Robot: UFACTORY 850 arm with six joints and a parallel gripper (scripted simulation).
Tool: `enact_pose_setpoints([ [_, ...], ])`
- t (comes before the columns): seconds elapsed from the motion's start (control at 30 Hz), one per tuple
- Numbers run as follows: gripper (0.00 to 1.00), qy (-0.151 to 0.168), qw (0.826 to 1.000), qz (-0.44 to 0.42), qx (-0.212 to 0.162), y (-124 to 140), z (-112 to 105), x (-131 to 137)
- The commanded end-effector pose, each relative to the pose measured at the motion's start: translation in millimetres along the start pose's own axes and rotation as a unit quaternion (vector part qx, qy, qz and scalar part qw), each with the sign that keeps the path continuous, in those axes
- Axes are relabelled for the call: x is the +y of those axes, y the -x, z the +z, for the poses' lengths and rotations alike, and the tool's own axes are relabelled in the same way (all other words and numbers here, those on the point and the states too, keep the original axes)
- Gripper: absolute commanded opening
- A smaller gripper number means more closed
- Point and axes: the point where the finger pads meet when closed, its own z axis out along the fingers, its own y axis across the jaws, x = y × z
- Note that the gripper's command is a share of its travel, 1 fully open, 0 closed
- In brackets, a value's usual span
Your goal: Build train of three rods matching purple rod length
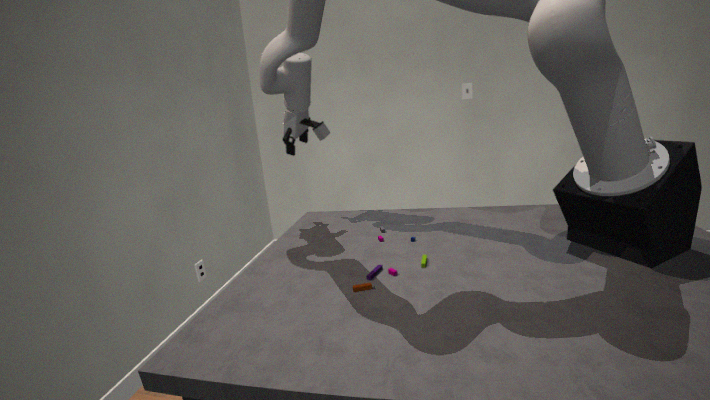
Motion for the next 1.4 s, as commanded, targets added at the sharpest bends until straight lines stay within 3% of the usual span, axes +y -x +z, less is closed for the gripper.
enact_pose_setpoints([
  [0.0, 1.0, 0.0, 1.0, 0.0, -0.001, 1.4, -1.0, -0.5],
  [0.7, 1.0, 0.003, 1.0, 0.014, 0.001, -1.6, -0.2, 4.9],
  [1.03, 1.0, 0.043, 0.98, 0.191, 0.032, -39.9, 6.9, 69.9],
  [1.1, 1.0, 0.043, 0.98, 0.191, 0.032, -39.9, 6.9, 69.9],
  [1.37, 1.0, 0.065, 0.932, 0.35, 0.07, -78.3, 7.9, 126.7],
])
